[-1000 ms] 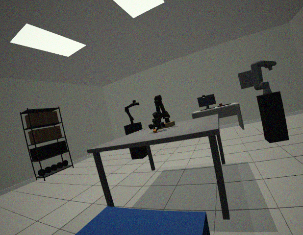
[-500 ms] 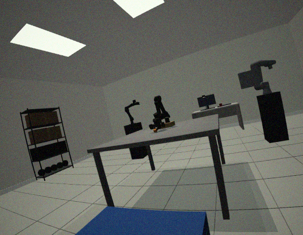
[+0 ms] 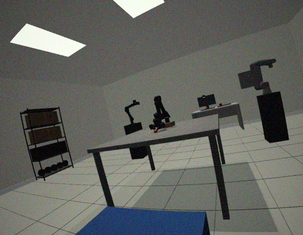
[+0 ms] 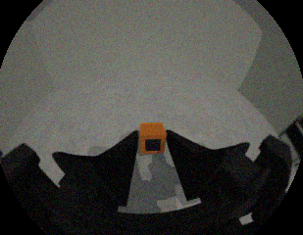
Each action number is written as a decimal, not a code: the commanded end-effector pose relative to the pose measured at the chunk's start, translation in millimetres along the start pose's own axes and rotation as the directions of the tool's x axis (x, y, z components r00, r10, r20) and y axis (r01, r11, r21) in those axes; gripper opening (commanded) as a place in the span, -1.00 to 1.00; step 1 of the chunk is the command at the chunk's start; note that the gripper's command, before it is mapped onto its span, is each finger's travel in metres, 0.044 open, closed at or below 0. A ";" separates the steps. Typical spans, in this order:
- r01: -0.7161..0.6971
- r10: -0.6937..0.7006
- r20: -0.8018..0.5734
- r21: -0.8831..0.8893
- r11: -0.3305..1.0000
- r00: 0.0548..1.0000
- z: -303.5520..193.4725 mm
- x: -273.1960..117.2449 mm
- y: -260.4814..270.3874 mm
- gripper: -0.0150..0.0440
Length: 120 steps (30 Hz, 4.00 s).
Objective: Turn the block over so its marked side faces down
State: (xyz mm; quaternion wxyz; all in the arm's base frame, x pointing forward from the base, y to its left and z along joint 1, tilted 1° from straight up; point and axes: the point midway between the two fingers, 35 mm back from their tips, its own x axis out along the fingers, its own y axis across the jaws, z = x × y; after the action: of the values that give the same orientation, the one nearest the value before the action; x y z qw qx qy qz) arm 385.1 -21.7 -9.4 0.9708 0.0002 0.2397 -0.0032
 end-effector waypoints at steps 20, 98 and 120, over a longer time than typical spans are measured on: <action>-0.003 0.003 -0.007 0.004 1.000 1.000 -2.9 -0.1 0.4 1.00; -0.003 0.005 -0.872 0.004 1.000 0.490 86.9 -24.9 -1.7 1.00; -0.003 0.005 -0.872 0.004 1.000 0.490 45.7 -1.3 -1.0 1.00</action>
State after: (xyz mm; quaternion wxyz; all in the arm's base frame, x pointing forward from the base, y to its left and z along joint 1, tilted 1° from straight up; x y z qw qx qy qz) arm 407.7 -22.5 38.5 0.7227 0.0038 0.6912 0.0002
